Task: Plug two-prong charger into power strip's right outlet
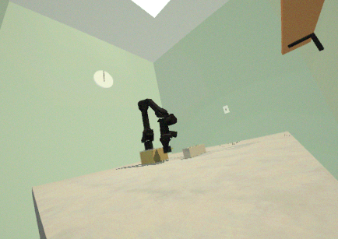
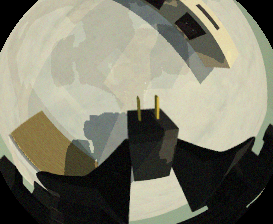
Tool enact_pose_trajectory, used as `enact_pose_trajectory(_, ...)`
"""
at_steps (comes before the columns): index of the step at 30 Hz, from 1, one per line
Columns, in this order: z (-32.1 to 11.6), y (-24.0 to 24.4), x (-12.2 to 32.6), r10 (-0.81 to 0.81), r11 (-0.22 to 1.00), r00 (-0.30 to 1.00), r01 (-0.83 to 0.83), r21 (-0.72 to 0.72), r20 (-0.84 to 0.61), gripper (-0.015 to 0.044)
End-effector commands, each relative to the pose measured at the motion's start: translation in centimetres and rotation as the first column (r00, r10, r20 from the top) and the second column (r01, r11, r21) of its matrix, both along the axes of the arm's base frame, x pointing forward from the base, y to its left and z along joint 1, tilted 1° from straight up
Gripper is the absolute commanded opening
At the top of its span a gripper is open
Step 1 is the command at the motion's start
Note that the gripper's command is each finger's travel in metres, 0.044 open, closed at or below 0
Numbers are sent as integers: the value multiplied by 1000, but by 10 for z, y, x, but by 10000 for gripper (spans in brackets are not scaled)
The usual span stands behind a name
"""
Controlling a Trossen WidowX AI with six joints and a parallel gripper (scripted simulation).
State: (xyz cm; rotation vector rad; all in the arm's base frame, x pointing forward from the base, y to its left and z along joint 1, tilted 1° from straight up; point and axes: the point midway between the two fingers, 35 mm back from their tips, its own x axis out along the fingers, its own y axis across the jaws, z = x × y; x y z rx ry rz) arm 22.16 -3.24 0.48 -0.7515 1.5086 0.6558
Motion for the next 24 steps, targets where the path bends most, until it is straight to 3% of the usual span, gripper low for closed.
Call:
enact_pose_trajectory(1,4,1,1,-18,1000,1000,18,4,4,0)
enact_pose_trajectory(24,-11,17,13,-297,955,955,297,19,12,0)
